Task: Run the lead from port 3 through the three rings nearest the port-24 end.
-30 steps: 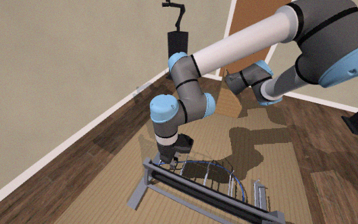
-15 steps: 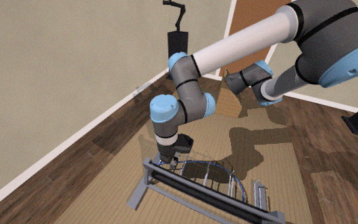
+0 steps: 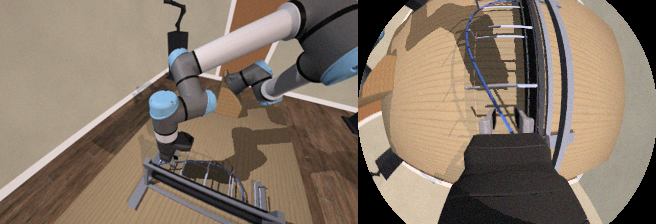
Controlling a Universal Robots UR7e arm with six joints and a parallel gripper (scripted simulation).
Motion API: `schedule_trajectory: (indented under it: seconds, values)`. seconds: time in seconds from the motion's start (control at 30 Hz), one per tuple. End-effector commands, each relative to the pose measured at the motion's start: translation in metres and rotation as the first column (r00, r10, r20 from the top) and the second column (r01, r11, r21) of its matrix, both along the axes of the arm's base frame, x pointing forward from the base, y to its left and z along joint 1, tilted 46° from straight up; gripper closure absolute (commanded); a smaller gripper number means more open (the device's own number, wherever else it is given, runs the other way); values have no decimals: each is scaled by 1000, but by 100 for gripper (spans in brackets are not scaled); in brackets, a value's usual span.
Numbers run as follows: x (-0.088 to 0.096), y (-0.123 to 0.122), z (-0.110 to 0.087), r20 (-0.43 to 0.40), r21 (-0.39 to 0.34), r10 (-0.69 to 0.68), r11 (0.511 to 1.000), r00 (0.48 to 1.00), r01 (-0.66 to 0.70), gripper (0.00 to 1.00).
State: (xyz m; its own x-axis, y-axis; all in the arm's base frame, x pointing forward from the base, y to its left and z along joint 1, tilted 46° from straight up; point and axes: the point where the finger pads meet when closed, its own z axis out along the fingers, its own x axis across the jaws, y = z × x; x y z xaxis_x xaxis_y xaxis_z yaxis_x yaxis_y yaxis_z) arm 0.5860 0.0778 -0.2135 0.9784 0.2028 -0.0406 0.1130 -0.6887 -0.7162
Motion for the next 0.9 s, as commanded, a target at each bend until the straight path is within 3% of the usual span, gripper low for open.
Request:
schedule_trajectory:
  seconds: [0.0,0.4,0.87]
  values:
    - [2,-8,8,1,-1,-1,1000,1000,1,33]
    - [9,-34,34,1,-1,-1,1000,1000,1,33]
    - [12,-47,47,1,-1,-1,1000,1000,1,33]
